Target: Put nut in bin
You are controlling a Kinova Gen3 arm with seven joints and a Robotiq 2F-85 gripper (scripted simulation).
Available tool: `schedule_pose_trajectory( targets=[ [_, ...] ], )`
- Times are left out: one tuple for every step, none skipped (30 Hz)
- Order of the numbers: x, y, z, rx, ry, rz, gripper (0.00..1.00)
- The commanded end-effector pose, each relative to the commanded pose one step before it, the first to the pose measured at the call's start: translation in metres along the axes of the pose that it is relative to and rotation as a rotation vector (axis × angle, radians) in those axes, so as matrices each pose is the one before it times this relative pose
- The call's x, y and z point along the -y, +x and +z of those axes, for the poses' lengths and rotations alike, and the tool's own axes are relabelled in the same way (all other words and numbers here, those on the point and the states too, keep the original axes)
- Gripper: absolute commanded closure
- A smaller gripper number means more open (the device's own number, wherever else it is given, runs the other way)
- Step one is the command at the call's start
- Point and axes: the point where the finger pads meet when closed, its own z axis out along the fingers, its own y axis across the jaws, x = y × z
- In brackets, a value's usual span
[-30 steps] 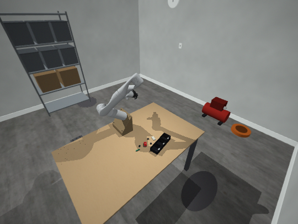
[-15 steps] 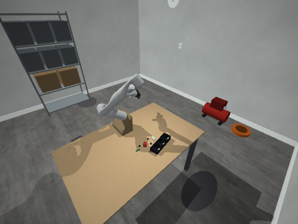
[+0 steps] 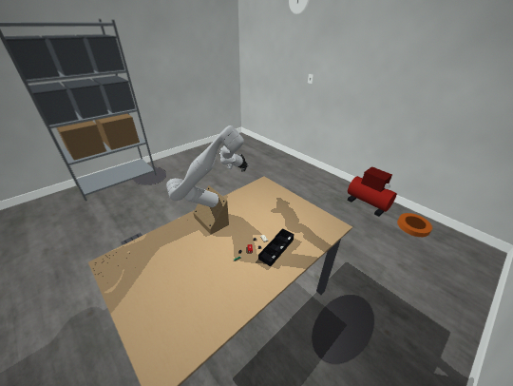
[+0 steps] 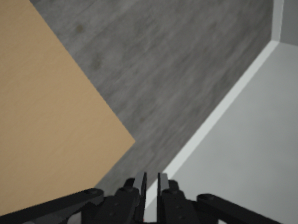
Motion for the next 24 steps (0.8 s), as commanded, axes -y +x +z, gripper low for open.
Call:
schedule_pose_trajectory(
  targets=[
    [0.00835,-0.02412,-0.01093,0.00413,0.02607,0.01828,0.91],
    [0.00335,-0.00379,-0.00191,0.0,-0.00002,0.00002,0.91],
    [0.0,-0.00001,0.0,0.0,0.0,0.0,0.91],
    [0.00004,0.00005,0.00001,0.00003,-0.00002,0.0,0.91],
    [0.00437,-0.00397,-0.00282,-0.01253,0.03654,0.01809,0.91],
    [0.00547,-0.00552,-0.00308,0.00001,-0.00002,0.00002,0.91],
    [0.00571,-0.00645,-0.00327,0.00097,-0.0013,0.00535,0.91],
    [-0.00001,-0.00001,0.0,0.0,0.0,0.0,0.91],
    [-0.00018,0.00048,0.00015,-0.00024,0.00033,-0.00151,0.91],
    [0.00471,-0.00413,-0.00308,-0.01017,0.03989,0.02154,0.91],
    [0.00574,-0.00522,-0.00314,0.00002,-0.00001,0.00001,0.91],
    [0.00573,-0.00522,-0.00314,0.00002,-0.00002,0.00001,0.91],
    [0.0009,-0.00084,-0.0005,0.0,0.0,0.0,0.91],
    [0.0,0.0,0.0,0.0,0.0,0.0,0.91],
    [0.0,0.0,0.0,0.0,0.0,0.0,0.91],
    [0.00555,-0.00478,-0.00345,-0.00738,0.04053,0.02653,0.91],
    [0.00596,-0.00493,-0.00315,-0.00031,0.00189,0.00122,0.91],
    [0.00598,-0.00494,-0.00314,0.00003,0.00001,0.0,0.91],
    [0.00247,-0.00206,-0.00131,0.00001,0.00001,0.0,0.91],
    [0.00571,-0.00454,-0.00345,-0.00543,0.04051,0.02699,0.91],
    [0.00616,-0.00466,-0.00313,-0.00067,0.00535,0.00352,0.91],
    [0.00627,-0.00463,-0.00306,0.00007,0.0,-0.00001,0.91],
    [0.00413,-0.00313,-0.00207,0.00002,0.00003,-0.00001,0.91],
    [0.00595,-0.00425,-0.00339,-0.00361,0.04036,0.04362,0.91]
  ],
)
